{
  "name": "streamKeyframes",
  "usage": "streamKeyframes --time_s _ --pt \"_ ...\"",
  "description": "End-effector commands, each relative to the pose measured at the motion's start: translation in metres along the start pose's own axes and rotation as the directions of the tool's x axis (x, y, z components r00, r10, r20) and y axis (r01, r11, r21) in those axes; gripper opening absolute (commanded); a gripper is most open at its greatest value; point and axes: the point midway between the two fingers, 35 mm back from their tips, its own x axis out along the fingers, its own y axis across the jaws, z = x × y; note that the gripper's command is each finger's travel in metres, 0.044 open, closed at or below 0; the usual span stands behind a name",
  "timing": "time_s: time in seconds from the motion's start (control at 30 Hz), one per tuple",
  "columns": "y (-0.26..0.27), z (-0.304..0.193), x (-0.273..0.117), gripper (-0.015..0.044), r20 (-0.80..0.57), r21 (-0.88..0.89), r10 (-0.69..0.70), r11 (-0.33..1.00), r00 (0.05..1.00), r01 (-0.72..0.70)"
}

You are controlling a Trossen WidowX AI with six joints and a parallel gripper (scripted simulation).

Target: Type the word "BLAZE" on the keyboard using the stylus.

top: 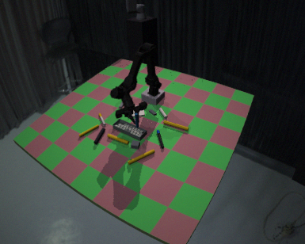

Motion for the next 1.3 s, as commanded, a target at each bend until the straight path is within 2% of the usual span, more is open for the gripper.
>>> streamKeyframes --time_s 0.0,1.27 --pt "-0.0004 0.0046 0.0020 0.0081 0.005 0.012 -0.001 1.000 1.000 0.001" --pt "-0.0004 0.0105 0.0054 0.0081 0.005 0.012 -0.001 1.000 1.000 0.001"
